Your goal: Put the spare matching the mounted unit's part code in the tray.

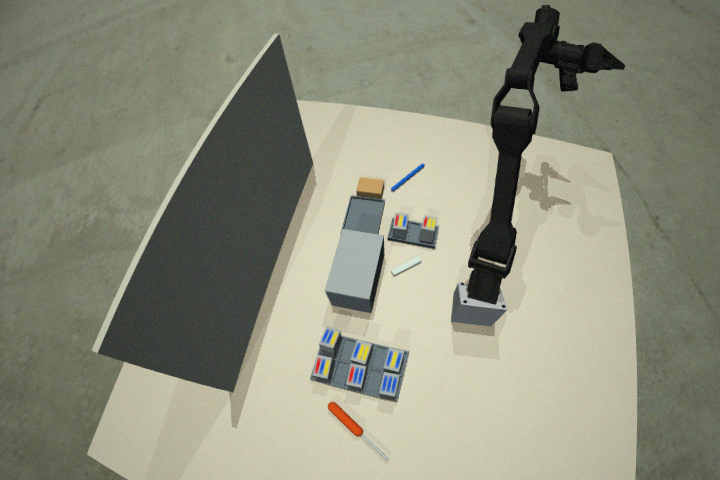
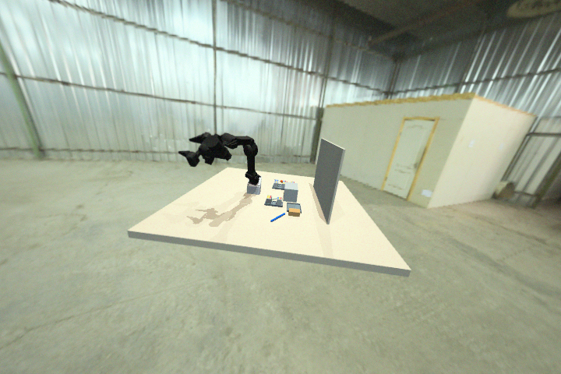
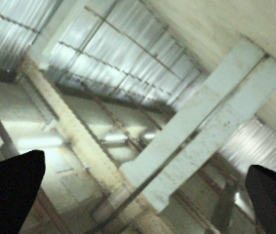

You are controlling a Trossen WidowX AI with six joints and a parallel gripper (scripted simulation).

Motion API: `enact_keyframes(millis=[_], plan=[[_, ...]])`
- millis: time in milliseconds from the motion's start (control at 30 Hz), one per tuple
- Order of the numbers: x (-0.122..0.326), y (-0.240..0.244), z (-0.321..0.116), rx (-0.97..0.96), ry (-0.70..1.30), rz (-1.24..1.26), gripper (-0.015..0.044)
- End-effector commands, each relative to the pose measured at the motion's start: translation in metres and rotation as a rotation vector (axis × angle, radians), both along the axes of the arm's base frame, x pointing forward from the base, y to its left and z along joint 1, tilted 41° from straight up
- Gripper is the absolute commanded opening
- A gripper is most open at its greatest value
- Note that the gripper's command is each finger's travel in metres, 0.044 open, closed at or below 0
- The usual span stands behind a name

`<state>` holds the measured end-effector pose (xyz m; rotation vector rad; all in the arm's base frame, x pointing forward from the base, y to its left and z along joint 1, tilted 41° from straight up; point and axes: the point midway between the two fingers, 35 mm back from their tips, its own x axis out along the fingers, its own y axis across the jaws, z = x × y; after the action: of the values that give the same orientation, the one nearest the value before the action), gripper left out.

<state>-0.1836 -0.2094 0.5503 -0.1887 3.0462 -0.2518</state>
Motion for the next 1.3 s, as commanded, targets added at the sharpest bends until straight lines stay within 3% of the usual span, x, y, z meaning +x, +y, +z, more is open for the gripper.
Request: enact_keyframes(millis=[0,267,700,967,1267], plan=[[0.022,-0.039,-0.015,-0.089,-0.050,0.133,0.0440],[0.087,-0.100,-0.046,-0.234,-0.184,0.361,0.0440],[0.269,-0.153,-0.125,-0.389,-0.576,0.713,0.0440],[0.394,-0.122,-0.181,-0.393,-0.859,0.840,0.0440],[0.509,-0.032,-0.242,-0.319,-1.139,0.900,0.0440]])
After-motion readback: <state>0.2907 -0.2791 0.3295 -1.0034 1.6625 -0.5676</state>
